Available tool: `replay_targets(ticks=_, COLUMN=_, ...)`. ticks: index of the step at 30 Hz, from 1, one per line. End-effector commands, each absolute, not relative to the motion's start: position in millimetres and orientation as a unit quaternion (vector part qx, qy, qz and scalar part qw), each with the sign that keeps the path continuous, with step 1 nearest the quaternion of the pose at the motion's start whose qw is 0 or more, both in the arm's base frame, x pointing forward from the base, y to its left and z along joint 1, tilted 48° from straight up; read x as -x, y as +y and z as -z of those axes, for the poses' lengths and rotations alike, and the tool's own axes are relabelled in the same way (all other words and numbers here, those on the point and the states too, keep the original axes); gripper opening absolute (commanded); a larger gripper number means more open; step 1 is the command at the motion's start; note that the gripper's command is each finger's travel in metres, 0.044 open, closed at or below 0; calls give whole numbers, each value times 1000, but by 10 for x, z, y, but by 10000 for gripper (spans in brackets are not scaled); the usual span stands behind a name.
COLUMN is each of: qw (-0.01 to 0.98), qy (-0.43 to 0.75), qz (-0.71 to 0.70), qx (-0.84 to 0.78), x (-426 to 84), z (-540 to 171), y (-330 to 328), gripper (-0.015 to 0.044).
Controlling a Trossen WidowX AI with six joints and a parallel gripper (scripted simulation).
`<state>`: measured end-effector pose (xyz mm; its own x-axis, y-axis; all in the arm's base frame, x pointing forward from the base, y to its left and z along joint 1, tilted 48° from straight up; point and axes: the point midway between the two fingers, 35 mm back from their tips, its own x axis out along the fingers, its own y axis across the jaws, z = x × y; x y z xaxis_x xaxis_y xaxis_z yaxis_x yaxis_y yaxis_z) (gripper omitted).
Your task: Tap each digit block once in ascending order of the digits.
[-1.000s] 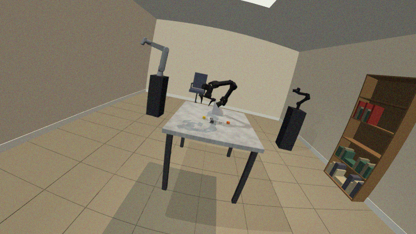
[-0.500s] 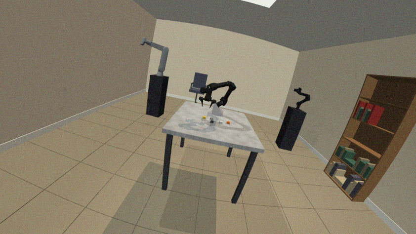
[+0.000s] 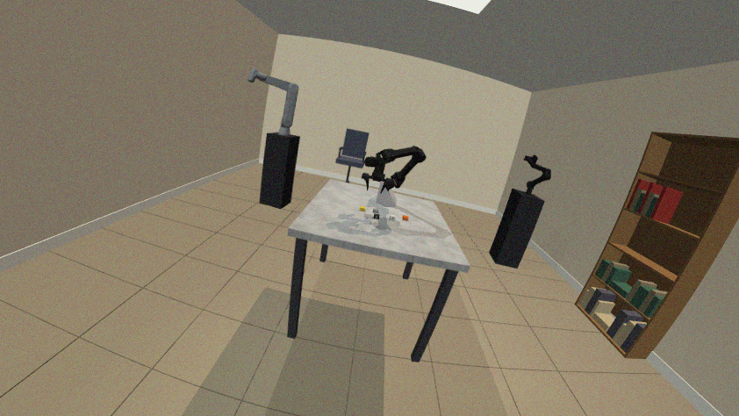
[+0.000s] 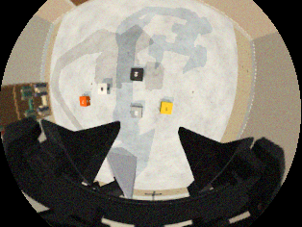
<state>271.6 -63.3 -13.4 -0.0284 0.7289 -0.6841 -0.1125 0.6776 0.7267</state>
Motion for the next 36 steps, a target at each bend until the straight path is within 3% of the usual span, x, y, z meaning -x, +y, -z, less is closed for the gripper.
replay_targets(ticks=1, qw=651, qy=642, qz=-325, qx=-243, x=-2605, z=-101, y=-365, gripper=400)
replay_targets(ticks=23, qw=651, qy=642, qz=-325, qx=-243, x=-2618, z=-132, y=-335, gripper=400)
replay_targets(ticks=30, qw=651, qy=641, qz=-326, qx=-244, x=-3112, z=-897, y=390, gripper=400)
replay_targets(ticks=36, qw=650, qy=641, qz=-327, qx=-245, x=-3121, z=-924, y=417, gripper=400)
